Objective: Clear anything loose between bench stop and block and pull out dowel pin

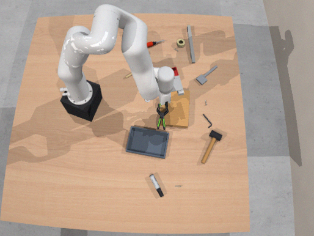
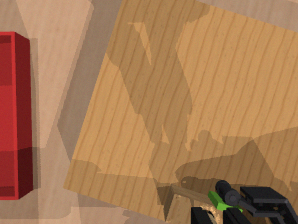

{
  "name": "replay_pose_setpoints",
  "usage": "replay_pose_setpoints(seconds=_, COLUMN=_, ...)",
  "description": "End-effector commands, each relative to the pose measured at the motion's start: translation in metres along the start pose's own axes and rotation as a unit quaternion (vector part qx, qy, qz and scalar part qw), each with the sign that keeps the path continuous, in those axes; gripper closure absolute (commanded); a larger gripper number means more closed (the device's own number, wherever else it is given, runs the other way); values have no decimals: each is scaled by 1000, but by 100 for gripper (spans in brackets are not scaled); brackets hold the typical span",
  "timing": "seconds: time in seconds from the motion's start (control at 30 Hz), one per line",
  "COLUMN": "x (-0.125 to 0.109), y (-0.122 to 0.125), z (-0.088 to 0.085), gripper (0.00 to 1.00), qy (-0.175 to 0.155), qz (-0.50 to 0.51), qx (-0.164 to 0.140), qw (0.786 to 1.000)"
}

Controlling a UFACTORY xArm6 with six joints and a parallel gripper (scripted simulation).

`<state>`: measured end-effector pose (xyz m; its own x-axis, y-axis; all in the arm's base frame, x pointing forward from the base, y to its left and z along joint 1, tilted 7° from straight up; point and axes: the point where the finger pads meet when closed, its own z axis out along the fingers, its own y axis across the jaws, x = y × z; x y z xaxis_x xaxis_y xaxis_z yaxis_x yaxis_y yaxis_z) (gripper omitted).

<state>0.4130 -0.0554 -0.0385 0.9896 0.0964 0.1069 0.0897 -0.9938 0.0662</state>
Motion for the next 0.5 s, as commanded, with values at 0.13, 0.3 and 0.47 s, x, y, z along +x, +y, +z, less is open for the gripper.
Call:
replay_pose_setpoints(seconds=0.13, x=2, y=0, z=-1, gripper=100, qy=2, qz=12, qx=-1, qw=1000)
replay_pose_setpoints(seconds=0.3, x=2, y=0, z=-1, gripper=100, qy=2, qz=15, qx=-1, qw=1000)
replay_pose_setpoints(seconds=0.47, x=2, y=0, z=-1, gripper=100, qy=2, qz=20, qx=-1, qw=1000)
